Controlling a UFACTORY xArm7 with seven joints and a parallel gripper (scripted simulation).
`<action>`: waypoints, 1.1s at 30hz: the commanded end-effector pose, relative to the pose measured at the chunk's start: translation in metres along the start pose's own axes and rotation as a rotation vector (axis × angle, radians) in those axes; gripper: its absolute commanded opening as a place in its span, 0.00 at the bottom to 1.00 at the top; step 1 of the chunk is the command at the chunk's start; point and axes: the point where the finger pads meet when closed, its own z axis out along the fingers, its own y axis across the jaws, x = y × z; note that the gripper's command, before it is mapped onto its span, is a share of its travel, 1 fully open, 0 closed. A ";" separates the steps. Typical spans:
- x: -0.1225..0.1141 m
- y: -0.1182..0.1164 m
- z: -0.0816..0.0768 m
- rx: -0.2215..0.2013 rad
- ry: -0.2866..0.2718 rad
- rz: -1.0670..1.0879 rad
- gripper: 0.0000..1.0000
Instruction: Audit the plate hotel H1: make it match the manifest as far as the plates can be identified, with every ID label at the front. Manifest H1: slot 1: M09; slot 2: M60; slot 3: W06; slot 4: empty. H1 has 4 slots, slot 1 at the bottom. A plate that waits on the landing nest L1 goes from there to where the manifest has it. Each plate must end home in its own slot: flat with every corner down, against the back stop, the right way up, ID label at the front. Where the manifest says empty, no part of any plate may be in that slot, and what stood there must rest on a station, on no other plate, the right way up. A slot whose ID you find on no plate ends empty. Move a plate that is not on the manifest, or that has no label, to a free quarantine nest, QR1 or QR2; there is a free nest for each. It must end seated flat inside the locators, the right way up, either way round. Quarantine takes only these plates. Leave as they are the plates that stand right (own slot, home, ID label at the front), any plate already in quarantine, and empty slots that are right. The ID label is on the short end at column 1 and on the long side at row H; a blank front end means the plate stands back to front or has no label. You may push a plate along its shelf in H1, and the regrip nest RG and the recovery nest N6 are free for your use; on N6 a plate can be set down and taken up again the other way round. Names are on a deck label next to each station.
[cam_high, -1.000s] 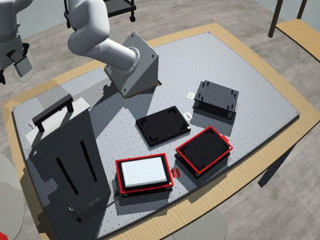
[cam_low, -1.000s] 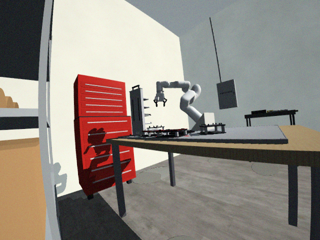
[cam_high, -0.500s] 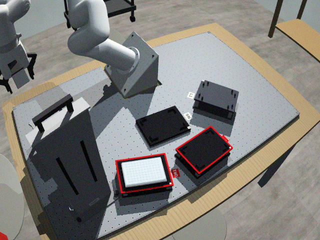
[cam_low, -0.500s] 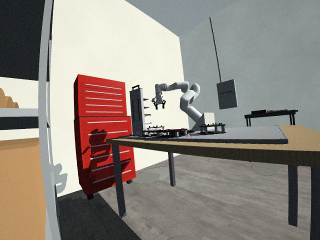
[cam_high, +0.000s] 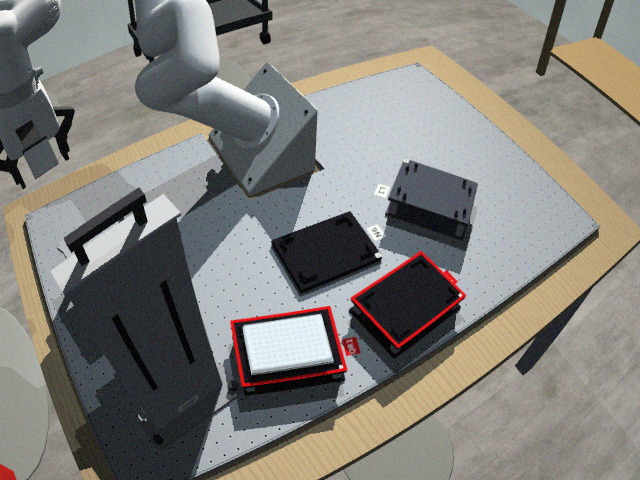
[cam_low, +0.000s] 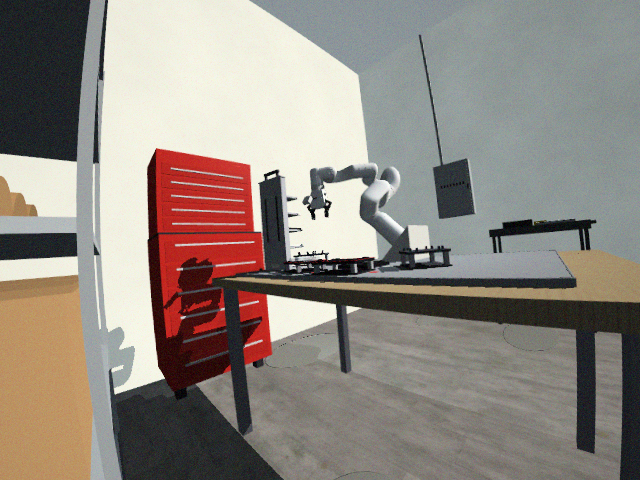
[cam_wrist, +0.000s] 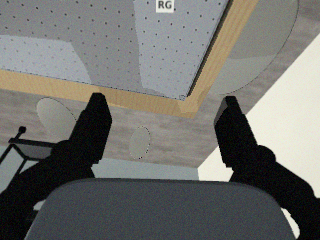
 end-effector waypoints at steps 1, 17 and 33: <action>0.000 0.001 -0.001 -0.003 0.001 0.001 1.00; 0.000 0.001 -0.035 -0.003 0.001 0.000 1.00; 0.000 0.000 -0.081 -0.003 0.001 0.000 1.00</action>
